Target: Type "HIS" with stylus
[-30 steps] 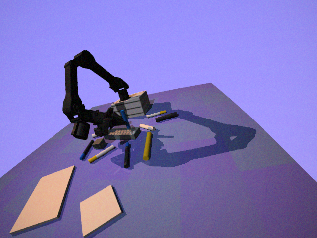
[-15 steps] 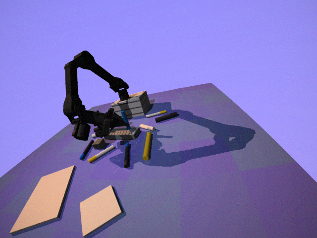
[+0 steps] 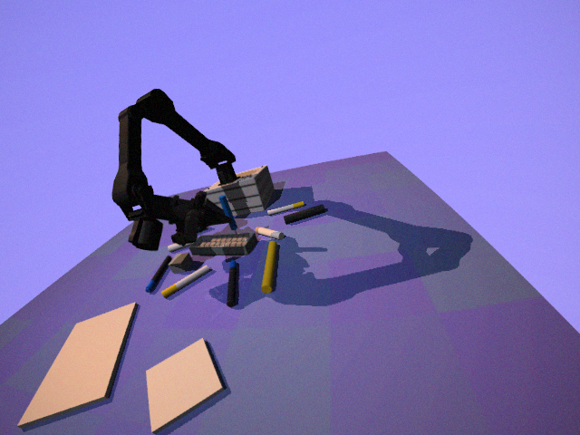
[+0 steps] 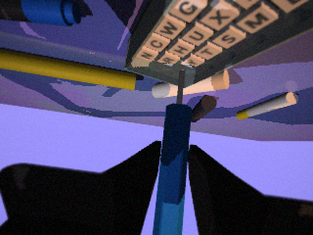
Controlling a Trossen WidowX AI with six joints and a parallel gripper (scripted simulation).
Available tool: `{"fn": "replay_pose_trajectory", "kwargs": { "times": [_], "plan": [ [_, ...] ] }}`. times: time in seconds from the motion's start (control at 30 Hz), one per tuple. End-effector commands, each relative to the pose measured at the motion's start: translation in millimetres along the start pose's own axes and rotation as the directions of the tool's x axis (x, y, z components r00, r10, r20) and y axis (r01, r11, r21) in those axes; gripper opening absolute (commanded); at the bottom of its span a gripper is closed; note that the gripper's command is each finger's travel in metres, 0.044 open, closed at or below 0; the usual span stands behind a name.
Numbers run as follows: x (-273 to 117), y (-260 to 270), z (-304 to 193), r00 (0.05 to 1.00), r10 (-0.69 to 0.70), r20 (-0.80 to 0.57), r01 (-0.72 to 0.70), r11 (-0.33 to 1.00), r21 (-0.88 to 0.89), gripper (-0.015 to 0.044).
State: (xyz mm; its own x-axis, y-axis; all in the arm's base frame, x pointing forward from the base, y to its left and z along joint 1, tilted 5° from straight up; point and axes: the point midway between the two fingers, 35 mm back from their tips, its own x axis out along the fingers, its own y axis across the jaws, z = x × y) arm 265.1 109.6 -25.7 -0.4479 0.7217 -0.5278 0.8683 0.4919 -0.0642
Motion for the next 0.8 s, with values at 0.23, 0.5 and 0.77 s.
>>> {"fn": "replay_pose_trajectory", "kwargs": {
  "times": [0.23,0.5,0.77],
  "plan": [
    [-8.7,-0.5,-16.3,1.0,0.006,0.003,-0.006,1.0,-0.006,0.0081],
    [-8.0,-0.1,-13.8,1.0,0.004,0.005,-0.004,1.0,-0.008,0.0071],
    [-27.5,-9.8,-3.2,1.0,0.006,0.012,-0.006,1.0,-0.005,0.0]
  ]
}}
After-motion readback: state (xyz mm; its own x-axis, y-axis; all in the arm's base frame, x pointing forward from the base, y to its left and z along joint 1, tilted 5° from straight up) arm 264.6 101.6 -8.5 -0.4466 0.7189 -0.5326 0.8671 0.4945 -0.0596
